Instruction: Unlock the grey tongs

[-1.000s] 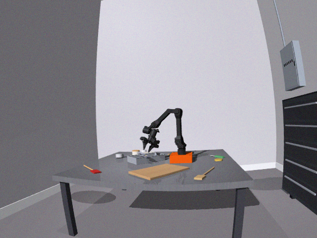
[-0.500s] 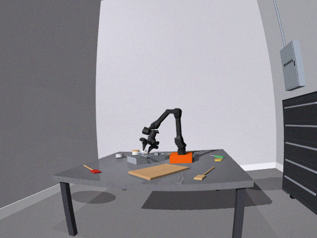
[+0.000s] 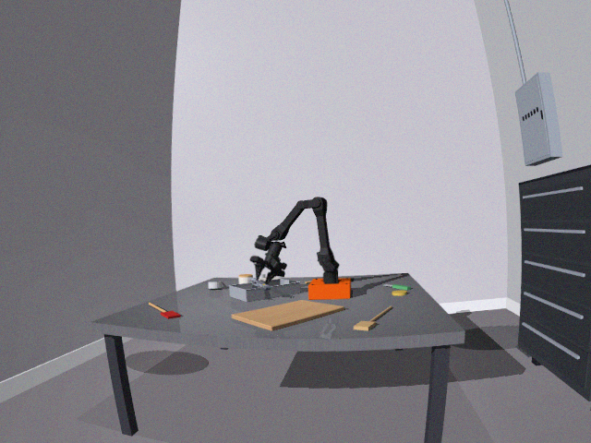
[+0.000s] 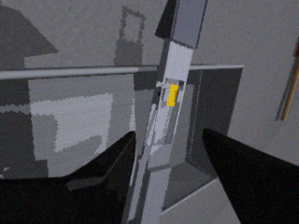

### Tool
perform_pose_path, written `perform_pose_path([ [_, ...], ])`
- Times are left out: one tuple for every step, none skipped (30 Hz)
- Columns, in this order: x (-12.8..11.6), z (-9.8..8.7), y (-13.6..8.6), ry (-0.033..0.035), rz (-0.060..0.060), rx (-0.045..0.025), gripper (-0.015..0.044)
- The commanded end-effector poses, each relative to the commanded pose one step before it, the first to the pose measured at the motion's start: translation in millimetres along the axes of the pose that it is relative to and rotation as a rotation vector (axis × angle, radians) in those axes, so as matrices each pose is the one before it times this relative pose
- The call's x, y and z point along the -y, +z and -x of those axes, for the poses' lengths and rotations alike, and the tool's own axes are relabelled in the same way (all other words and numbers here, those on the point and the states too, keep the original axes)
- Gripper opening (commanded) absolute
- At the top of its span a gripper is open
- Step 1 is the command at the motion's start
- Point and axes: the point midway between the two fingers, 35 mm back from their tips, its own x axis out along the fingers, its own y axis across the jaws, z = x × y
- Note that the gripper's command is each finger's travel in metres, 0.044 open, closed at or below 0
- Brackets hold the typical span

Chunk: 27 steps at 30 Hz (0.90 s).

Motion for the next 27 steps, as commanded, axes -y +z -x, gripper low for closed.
perform_pose_path([
  [-2.18, -9.82, 2.20, 0.00791, -0.0043, 0.00543, 0.0260],
  [0.00, -1.65, 0.04, -0.00007, 0.0000, 0.00001, 0.0260],
  [0.00, -1.65, 0.05, -0.00007, 0.0000, 0.00001, 0.0260],
  [-0.01, -1.65, 0.06, -0.00008, 0.0000, 0.00001, 0.0260],
  [-0.01, -1.64, 0.07, -0.00008, 0.0000, 0.00001, 0.0260],
  [-0.01, -1.64, 0.08, -0.00008, 0.0000, 0.00001, 0.0260],
  [-0.01, -1.64, 0.09, -0.00009, 0.0000, 0.00001, 0.0260],
  [-0.02, -1.64, 0.10, -0.00009, 0.0000, 0.00001, 0.0260],
  [-0.02, -1.64, 0.11, -0.00010, 0.0000, 0.00001, 0.0260],
  [-0.02, -1.63, 0.12, -0.00010, 0.0000, 0.00001, 0.0260],
  [-0.02, -1.63, 0.13, -0.00010, 0.0000, 0.00001, 0.0260],
  [-0.03, -1.63, 0.15, -0.00011, 0.0000, 0.00002, 0.0260],
  [-0.03, -1.63, 0.16, -0.00011, 0.0000, 0.00002, 0.0260],
  [-0.03, -1.62, 0.17, -0.00011, 0.0000, 0.00002, 0.0260],
  [-0.04, -1.62, 0.18, -0.00012, 0.0000, 0.00002, 0.0260],
  [-0.04, -1.62, 0.19, -0.00012, 0.0000, 0.00002, 0.0260],
  [-0.04, -1.61, 0.20, -0.00013, 0.0000, 0.00002, 0.0260],
  [-0.05, -1.61, 0.21, -0.00013, 0.0000, 0.00002, 0.0260],
  [-0.05, -1.61, 0.22, -0.00013, 0.0000, 0.00002, 0.0260],
  [-0.05, -1.61, 0.23, -0.00014, 0.0000, 0.00002, 0.0260],
  [-0.05, -1.60, 0.24, -0.00014, 0.0000, 0.00002, 0.0260],
  [-0.06, -1.60, 0.25, -0.00014, 0.0000, 0.00002, 0.0260],
  [-0.05, -1.29, 0.21, -0.00012, 0.0000, 0.00002, 0.0260],
  [-0.03, -0.78, 0.13, -0.00007, 0.0000, 0.00001, 0.0260],
  [-0.01, -0.26, 0.04, -0.00002, 0.0000, 0.00000, 0.0260],
  [0.00, 0.00, 0.00, 0.00000, 0.0000, 0.00000, 0.0260],
  [0.00, 0.00, 0.00, 0.00000, 0.0000, 0.00000, 0.0260],
])
